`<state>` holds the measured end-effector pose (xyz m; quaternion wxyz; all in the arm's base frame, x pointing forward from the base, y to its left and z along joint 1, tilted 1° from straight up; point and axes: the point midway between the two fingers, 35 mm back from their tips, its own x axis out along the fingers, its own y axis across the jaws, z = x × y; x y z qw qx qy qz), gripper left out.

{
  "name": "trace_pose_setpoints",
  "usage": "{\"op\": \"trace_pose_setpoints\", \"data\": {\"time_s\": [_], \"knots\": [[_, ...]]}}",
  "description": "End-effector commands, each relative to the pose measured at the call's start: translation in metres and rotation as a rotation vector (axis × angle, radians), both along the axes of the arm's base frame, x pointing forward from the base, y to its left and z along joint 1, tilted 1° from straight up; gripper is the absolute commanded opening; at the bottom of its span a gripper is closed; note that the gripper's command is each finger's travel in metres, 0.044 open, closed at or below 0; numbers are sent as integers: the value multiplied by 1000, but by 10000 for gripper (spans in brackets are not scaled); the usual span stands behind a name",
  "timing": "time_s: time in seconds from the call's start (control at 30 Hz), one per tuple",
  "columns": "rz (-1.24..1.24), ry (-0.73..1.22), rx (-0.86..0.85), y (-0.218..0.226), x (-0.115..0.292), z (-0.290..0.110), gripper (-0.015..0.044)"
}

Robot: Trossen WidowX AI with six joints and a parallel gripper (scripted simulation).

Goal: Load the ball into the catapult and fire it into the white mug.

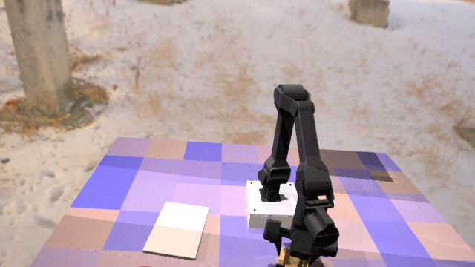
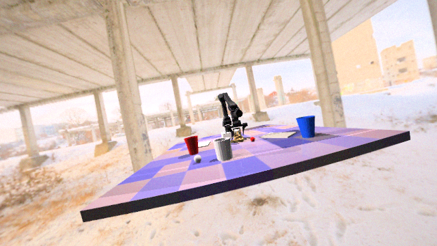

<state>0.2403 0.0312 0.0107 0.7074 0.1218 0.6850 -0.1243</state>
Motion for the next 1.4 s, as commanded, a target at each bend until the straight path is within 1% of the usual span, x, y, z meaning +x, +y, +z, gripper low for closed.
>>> {"op": "trace_pose_setpoints", "data": {"time_s": [0.0, 0.23, 0.43, 0.5, 0.57, 0.63, 0.77, 1.37], "knots": [[0, -1, 0, 0, 0, 0, 335], [0, -1, 0, 0, 0, 0, 151], [0, -1, 0, 0, 0, 0, 111], [0, -1, 0, 0, 1, 11, 59], [-1, 0, 0, 0, 0, 39, 6], [-1, 0, -1, 0, -1, 50, 0], [-23, 0, 0, -2, 1, 51, 0], [-628, -6, 14, -59, 41, 53, 0]]}}
